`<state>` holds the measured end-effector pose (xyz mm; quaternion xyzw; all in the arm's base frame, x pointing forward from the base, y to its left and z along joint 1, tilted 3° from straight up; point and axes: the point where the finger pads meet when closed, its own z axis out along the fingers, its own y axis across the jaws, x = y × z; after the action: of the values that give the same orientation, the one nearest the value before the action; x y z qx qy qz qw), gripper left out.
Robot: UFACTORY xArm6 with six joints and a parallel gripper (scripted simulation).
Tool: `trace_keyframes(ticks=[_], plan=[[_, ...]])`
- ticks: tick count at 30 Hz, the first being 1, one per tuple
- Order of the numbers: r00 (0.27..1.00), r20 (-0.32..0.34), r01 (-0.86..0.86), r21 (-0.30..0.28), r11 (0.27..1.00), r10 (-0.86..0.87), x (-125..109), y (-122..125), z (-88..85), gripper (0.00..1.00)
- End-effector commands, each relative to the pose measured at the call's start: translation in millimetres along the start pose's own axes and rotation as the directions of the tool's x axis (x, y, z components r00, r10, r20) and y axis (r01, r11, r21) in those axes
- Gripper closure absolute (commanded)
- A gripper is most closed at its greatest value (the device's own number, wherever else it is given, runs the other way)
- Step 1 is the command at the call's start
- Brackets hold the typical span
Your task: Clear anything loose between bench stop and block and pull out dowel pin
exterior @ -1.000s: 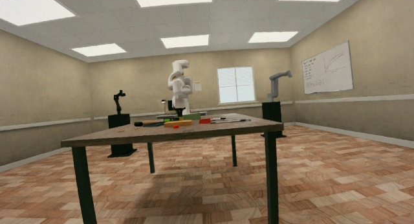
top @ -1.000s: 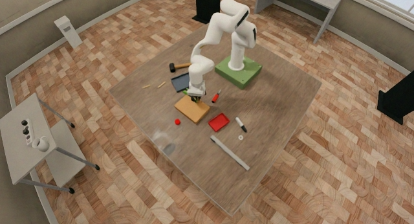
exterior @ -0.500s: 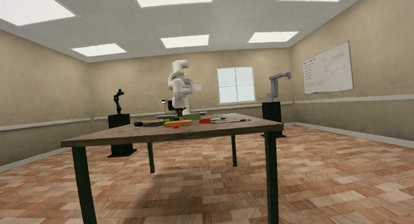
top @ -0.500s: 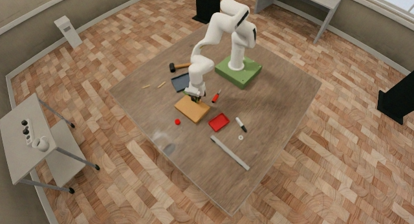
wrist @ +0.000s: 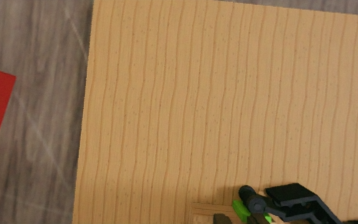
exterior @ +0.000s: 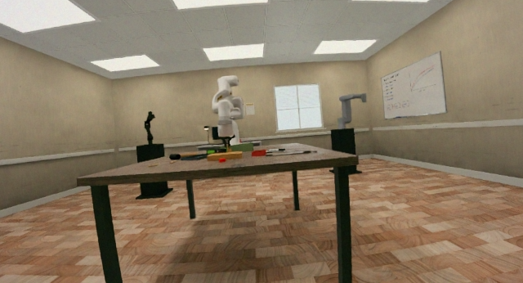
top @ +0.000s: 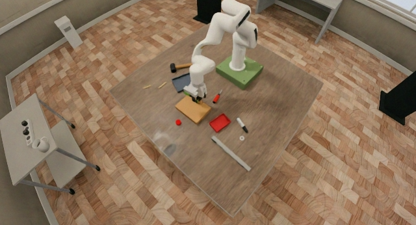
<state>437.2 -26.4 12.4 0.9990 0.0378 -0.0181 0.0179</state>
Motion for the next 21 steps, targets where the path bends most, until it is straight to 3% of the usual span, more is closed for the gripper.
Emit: trace_keyframes(ticks=[1,21], plan=[[0.997,-0.007,-0.075,-0.004,0.997,0.075,2.4,0.2,-2.2,1.00],[0.906,-0.008,-0.423,-0.001,0.906,0.423,2.4,0.2,-2.5,1.00]])
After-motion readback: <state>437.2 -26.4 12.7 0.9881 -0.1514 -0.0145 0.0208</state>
